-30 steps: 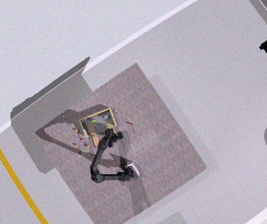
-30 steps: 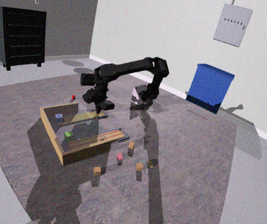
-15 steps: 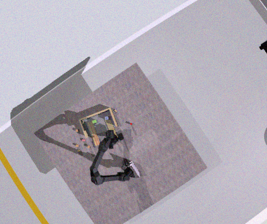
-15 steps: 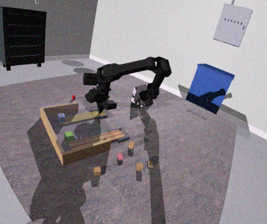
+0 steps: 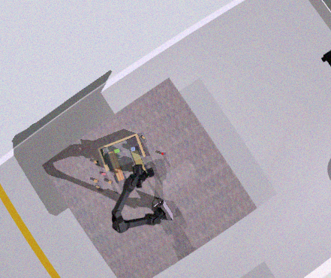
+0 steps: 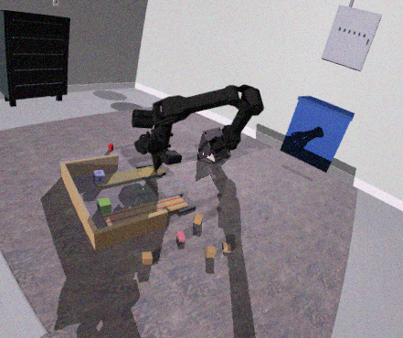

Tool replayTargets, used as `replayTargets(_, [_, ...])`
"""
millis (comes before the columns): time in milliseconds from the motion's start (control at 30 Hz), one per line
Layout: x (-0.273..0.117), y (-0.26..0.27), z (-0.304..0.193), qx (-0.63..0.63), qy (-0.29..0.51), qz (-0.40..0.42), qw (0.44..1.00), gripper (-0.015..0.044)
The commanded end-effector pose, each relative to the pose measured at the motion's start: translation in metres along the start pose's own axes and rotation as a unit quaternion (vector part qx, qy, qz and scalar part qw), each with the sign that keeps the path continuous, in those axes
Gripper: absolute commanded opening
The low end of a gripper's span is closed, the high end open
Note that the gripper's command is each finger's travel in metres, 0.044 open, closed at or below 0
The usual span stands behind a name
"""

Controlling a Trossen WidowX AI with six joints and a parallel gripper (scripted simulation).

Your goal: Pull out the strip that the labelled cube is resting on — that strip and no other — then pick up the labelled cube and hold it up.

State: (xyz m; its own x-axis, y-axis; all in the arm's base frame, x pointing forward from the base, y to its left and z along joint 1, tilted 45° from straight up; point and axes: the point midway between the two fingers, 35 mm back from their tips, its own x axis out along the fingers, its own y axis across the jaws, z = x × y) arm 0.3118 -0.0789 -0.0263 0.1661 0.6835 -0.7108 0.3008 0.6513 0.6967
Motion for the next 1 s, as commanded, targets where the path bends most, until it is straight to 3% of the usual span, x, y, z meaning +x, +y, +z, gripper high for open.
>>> replayTargets(0, [0.004,0.000,-0.012,0.002,0.009,0.000,1.000,0.0000])
replayTargets(967, [0.005,0.000,-0.056,0.003,0.010,0.000,1.000,0.0000])
